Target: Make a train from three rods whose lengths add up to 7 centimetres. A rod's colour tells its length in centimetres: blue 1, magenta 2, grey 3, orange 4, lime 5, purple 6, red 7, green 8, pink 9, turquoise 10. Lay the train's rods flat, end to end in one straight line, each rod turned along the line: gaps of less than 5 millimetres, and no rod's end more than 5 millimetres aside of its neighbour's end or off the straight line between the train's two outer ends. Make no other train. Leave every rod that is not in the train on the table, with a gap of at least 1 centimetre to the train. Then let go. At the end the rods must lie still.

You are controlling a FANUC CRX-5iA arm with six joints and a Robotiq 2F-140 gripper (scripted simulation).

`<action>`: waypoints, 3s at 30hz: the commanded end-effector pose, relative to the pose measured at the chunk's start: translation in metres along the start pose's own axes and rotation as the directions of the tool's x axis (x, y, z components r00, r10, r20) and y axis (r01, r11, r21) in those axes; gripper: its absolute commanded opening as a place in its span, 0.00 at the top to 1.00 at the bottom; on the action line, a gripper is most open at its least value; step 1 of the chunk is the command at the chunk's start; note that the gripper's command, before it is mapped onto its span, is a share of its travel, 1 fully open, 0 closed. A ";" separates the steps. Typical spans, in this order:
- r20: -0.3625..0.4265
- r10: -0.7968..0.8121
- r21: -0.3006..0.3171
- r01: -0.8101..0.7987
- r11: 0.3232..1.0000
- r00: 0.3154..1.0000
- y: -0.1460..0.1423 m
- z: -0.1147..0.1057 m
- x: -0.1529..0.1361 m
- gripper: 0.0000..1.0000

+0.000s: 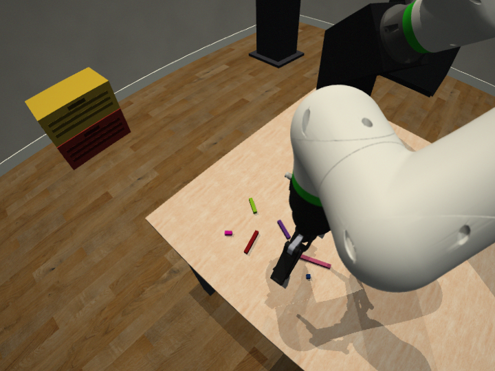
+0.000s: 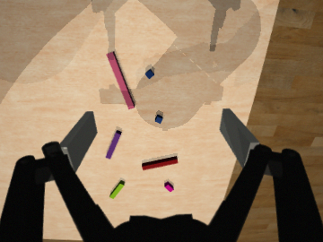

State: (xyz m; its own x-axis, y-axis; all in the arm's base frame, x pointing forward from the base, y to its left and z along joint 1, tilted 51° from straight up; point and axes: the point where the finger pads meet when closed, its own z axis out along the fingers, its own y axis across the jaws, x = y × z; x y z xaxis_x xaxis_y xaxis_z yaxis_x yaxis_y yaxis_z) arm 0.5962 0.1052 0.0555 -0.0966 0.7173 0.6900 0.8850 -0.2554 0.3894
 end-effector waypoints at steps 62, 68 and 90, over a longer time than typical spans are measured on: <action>0.015 0.779 -0.004 -0.779 0.627 0.627 -0.003 0.009 0.035 0.85; 0.015 0.779 -0.004 -0.779 0.627 0.627 -0.003 0.009 0.035 0.85; 0.016 0.789 -0.004 -0.789 0.614 0.614 -0.003 0.022 0.036 0.85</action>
State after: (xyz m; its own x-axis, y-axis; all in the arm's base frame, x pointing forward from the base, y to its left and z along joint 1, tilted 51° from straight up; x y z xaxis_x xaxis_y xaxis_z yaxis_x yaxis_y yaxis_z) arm 0.5981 0.1435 0.0677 0.6462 0.2494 0.7212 0.6182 -0.7252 -0.3031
